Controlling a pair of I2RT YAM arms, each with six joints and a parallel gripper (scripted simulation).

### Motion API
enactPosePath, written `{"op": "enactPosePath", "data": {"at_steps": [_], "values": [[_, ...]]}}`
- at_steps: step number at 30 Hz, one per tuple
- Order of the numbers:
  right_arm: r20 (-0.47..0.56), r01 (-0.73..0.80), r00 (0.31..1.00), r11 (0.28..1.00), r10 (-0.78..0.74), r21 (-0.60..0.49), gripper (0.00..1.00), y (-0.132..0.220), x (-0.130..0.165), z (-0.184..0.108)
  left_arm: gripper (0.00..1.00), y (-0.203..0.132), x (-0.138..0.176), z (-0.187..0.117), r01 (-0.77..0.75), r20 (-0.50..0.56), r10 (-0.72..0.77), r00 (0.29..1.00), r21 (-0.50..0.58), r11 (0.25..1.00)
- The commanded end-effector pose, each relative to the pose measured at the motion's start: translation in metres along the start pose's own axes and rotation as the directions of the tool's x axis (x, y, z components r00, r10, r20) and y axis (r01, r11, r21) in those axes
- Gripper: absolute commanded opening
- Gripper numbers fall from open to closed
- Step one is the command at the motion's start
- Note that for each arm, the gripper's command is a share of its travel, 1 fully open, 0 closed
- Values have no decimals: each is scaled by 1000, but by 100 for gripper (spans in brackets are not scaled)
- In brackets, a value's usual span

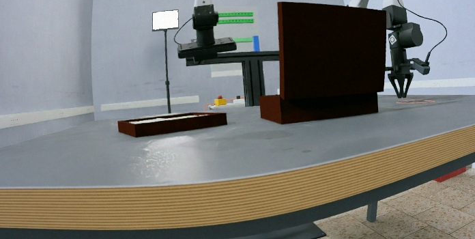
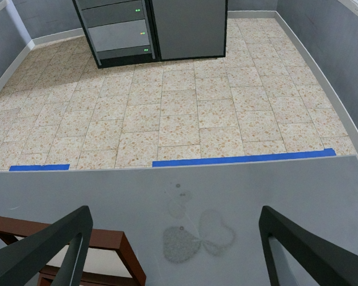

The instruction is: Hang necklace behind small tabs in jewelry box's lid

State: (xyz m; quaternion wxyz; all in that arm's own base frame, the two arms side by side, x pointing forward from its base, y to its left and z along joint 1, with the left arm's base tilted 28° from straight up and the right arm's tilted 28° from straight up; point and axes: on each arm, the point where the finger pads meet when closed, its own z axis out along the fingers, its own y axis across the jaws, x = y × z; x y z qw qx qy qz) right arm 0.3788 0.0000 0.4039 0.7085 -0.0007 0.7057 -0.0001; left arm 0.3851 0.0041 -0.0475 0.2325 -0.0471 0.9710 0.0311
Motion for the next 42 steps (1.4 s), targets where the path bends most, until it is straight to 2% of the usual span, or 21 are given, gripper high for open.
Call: {"op": "enactPosePath", "data": {"at_steps": [1,16,18,37,39,42], "values": [[52,-4,999,1000,5,-8,100,4,-21,-8,25,-3,-17,1,-3,50,3,999,14,1000],[52,-4,999,1000,5,-8,100,4,-21,-8,25,-2,-17,14,0,49,0,999,14,1000],[52,-4,999,1000,5,-8,100,4,-21,-8,25,-3,-25,7,-1,75,0,997,13,1000],[52,-4,999,1000,5,-8,100,4,-21,-8,25,0,-15,14,-1,47,0,999,6,1000],[52,-4,999,1000,5,-8,100,4,-21,-8,25,-9,-11,17,-19,35,18,999,17,1000],[52,-4,999,1000,5,-8,100,4,-21,-8,25,-4,-17,8,-4,39,4,999,6,1000]]}}
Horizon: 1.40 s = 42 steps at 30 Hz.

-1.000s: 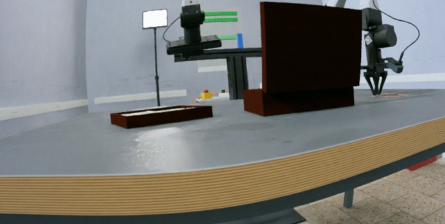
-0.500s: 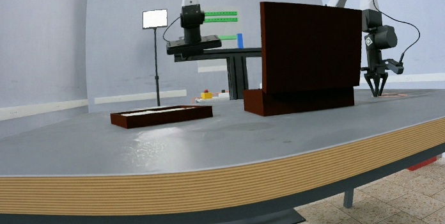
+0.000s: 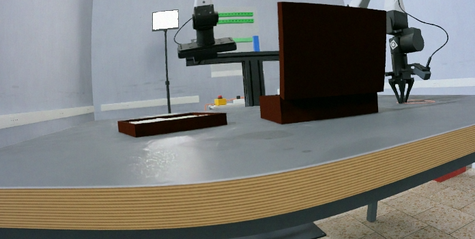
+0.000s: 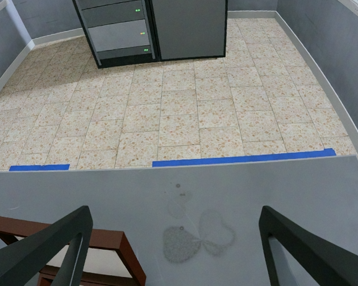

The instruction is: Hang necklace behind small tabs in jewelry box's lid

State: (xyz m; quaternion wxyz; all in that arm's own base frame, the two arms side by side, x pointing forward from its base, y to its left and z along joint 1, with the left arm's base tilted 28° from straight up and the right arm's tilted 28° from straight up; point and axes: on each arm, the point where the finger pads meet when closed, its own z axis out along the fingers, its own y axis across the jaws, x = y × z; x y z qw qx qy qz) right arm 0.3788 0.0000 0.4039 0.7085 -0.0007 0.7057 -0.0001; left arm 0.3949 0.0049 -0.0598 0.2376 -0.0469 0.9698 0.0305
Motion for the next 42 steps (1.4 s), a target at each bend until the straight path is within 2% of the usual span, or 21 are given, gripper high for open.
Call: {"op": "enactPosePath", "data": {"at_steps": [1,6,8,9,42], "values": [[52,-4,999,1000,5,-8,100,4,-21,-8,25,-2,-16,-6,-4,38,4,999,6,1000],[52,-4,999,1000,5,-8,100,4,-21,-8,25,0,-1,1,-4,13,4,1000,5,1000],[52,-4,999,1000,5,-8,100,4,-21,-8,25,0,-7,0,-2,16,2,1000,5,1000],[52,-4,999,1000,5,-8,100,4,-21,-8,3,-1,-8,-2,-2,18,2,1000,6,1000],[52,-4,999,1000,5,-8,100,4,-21,-8,3,-1,-8,-2,-2,18,2,1000,6,1000]]}}
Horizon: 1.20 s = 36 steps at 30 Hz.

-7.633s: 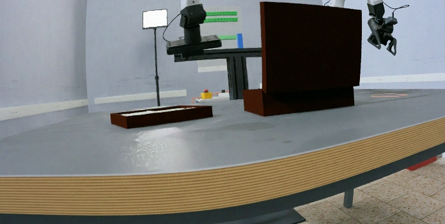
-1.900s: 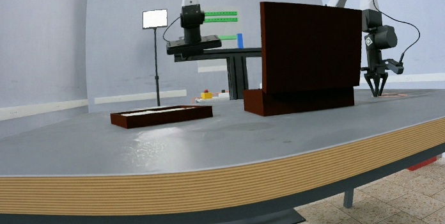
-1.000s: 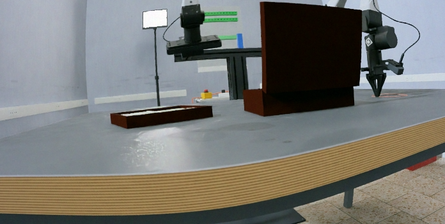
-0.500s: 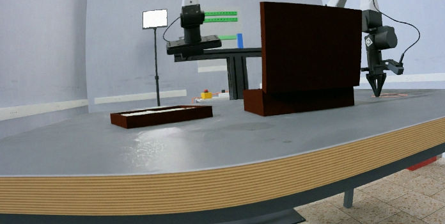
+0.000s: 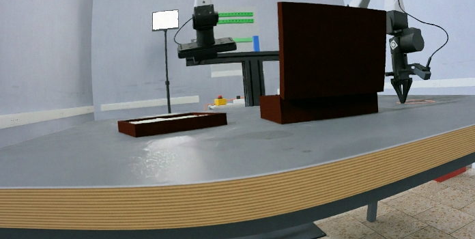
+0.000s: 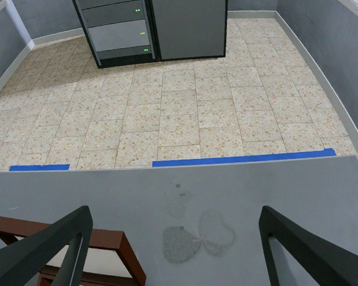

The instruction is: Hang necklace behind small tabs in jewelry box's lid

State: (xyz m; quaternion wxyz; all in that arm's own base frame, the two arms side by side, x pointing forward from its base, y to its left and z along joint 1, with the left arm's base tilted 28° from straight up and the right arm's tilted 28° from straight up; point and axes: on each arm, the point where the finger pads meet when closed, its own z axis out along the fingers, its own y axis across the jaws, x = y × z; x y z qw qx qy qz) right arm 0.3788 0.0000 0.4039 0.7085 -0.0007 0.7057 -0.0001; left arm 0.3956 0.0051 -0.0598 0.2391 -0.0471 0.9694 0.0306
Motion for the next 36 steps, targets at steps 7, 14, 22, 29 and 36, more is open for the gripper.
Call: {"op": "enactPosePath", "data": {"at_steps": [7,14,22,29,36], "values": [[52,-4,999,1000,5,-8,100,4,-21,-8,3,-1,-7,-2,-3,15,3,1000,6,1000],[52,-4,999,1000,5,-8,100,4,-21,-8,3,-1,-7,-2,-3,15,3,1000,6,1000],[52,-4,999,1000,5,-8,100,4,-21,-8,3,-4,-10,-13,-3,23,3,1000,5,1000],[52,-4,999,1000,5,-8,100,4,-21,-8,3,-3,-4,-24,-5,17,5,1000,-5,1000],[52,-4,999,1000,5,-8,100,4,-21,-8,3,-3,-5,-37,-3,21,3,1000,-4,1000]]}}
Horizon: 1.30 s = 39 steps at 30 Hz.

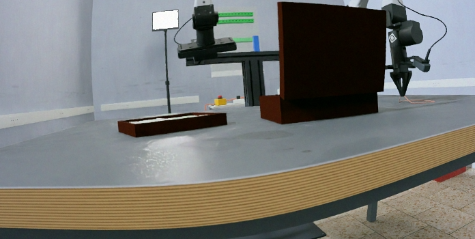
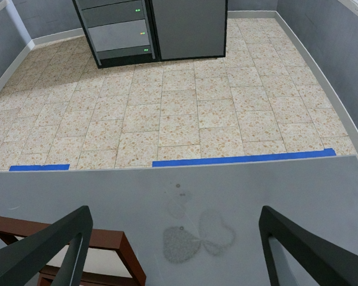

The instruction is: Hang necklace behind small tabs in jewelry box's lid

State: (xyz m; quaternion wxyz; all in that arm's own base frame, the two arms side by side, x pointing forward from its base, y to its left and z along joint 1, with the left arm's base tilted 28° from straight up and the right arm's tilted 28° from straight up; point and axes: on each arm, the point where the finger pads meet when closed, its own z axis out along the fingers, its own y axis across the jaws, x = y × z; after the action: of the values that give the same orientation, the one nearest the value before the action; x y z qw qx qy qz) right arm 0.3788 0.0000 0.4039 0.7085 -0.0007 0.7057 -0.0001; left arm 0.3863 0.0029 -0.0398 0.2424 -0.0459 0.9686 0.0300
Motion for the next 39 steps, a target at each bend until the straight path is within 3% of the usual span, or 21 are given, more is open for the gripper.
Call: {"op": "enactPosePath", "data": {"at_steps": [1,26,33,39], "values": [[52,-4,999,1000,5,-8,100,4,-21,-8,3,-2,-4,-15,-2,14,2,1000,-6,1000],[52,-4,999,1000,5,-8,100,4,-21,-8,3,-1,-17,-41,8,43,-8,999,-5,1000],[52,-4,999,1000,5,-8,100,4,-21,-8,3,-1,-26,-37,145,146,-148,978,28,989],[52,-4,999,1000,5,-8,100,4,-21,-8,3,-4,-28,-37,185,167,-194,967,68,980]]}}
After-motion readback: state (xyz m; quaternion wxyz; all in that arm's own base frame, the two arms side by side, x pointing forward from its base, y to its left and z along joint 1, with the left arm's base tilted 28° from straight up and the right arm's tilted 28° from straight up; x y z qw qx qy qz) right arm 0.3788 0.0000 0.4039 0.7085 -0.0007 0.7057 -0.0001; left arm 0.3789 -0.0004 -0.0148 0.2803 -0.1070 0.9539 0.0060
